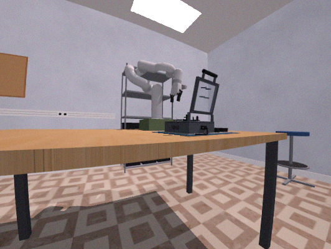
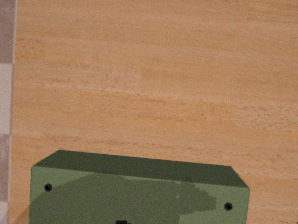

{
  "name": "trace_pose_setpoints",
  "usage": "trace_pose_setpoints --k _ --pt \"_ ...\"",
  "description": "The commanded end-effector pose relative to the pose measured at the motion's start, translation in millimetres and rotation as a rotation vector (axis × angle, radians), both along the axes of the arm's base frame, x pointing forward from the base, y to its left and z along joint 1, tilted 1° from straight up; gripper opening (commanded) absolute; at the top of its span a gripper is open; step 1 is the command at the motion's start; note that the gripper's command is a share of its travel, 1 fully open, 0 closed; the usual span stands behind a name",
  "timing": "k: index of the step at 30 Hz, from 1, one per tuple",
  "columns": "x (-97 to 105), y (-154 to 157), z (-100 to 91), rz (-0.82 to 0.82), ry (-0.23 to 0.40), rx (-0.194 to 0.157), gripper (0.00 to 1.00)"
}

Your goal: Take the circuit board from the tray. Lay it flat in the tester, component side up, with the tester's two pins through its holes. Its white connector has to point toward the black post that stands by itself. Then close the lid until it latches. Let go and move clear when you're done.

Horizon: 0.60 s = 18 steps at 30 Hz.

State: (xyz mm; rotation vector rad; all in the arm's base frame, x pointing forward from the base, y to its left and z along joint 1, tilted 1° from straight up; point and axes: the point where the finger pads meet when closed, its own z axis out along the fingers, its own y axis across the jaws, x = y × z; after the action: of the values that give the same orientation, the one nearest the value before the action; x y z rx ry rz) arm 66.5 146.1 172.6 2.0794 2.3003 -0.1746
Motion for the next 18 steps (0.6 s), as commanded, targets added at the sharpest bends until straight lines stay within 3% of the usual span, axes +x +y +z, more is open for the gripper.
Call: trace_pose_setpoints --k 1,13,15,16,18 --pt "30 16 25.3 0.004 0.015 0.001 1.0" --pt "115 49 64.5 0.002 0.014 0.04 1.0" --pt "115 49 64.5 0.002 0.014 0.04 1.0" --pt "139 54 70.4 0.001 0.012 0.048 1.0" --pt "148 56 72.4 0.001 0.011 0.051 1.0"
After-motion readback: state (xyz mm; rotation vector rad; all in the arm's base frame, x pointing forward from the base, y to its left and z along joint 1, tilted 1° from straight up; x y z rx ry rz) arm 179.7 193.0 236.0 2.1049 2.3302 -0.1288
